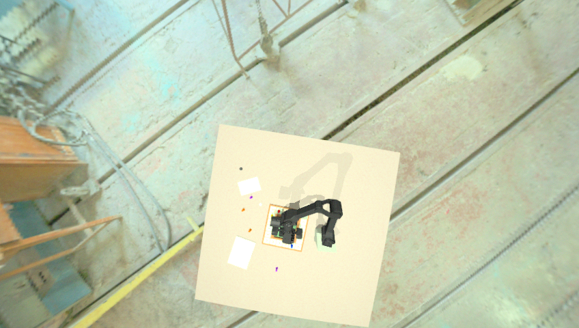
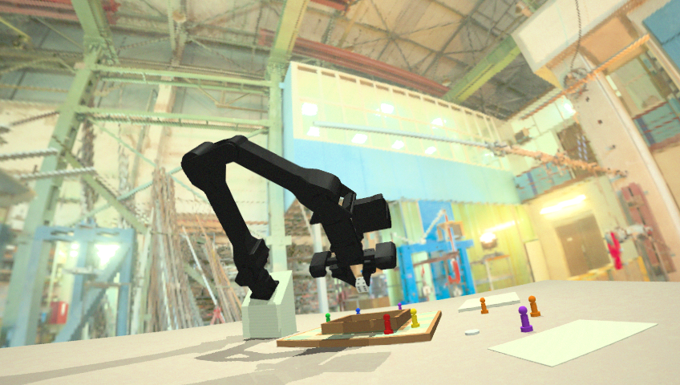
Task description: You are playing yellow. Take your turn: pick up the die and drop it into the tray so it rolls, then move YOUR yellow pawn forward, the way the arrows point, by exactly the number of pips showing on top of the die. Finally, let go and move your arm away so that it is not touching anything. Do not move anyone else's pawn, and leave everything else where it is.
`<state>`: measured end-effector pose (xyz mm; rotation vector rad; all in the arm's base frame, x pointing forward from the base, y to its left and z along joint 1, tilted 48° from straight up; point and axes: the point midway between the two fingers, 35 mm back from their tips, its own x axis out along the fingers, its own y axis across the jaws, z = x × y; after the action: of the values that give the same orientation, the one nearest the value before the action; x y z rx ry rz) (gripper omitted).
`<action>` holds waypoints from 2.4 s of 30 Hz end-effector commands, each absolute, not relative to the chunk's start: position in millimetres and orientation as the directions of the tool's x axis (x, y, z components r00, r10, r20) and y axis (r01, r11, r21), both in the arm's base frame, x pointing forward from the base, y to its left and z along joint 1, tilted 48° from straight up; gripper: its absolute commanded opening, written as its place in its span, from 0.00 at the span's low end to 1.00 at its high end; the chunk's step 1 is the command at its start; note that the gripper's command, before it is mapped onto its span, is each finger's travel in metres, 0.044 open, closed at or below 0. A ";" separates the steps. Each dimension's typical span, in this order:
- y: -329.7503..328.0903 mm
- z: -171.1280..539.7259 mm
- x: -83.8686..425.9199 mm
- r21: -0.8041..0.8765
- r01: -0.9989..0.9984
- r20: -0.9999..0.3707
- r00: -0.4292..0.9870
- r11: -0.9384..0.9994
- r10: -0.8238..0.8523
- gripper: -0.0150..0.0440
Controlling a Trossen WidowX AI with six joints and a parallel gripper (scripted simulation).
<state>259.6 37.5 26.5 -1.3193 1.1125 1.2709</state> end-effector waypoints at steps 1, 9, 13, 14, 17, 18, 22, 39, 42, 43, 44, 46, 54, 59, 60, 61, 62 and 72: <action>45.1 60.6 267.4 -0.070 -0.989 -0.997 0.068 -0.127 0.023 0.25; 44.3 59.1 265.5 -0.070 -0.989 -0.997 0.068 -0.127 0.023 0.25; 44.4 59.5 265.9 -0.070 -0.989 -0.997 0.068 -0.127 0.023 0.25; 44.4 59.5 265.9 -0.070 -0.989 -0.997 0.068 -0.127 0.023 0.25; 43.7 58.3 265.9 -0.071 -0.989 -0.997 0.069 -0.130 0.020 0.25; 43.7 58.3 265.9 -0.071 -0.989 -0.997 0.069 -0.130 0.020 0.25; 43.7 58.3 265.9 -0.071 -0.989 -0.997 0.069 -0.130 0.020 0.25; 73.4 85.1 260.5 -0.070 -0.990 -0.997 0.067 -0.127 0.025 0.97; 71.0 78.3 259.9 -0.045 -0.993 -0.998 0.050 -0.113 -0.035 1.00; 67.9 70.5 259.2 -0.021 -0.995 -0.993 0.032 -0.098 -0.112 1.00; 64.2 61.9 258.5 0.000 -0.997 -0.978 0.016 -0.081 -0.208 1.00; 57.4 48.4 258.5 0.013 -0.998 -0.918 0.012 -0.060 -0.396 1.00; 52.9 33.5 266.8 -0.070 -0.990 -0.671 0.140 -0.126 -0.728 1.00; 53.9 33.0 262.3 -0.035 -0.994 -0.733 0.097 -0.105 -0.673 1.00; 53.5 33.5 264.2 -0.050 -0.995 -0.733 0.098 -0.091 -0.673 0.96; 52.4 35.0 269.8 -0.094 -0.994 -0.732 0.101 -0.047 -0.674 0.91; 50.2 37.6 279.1 -0.168 -0.985 -0.729 0.107 0.026 -0.676 0.87; 4.3 71.7 370.3 -0.723 -0.316 -0.676 0.143 0.614 -0.723 0.59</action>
<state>317.9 38.1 51.0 -1.4006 1.5985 0.1722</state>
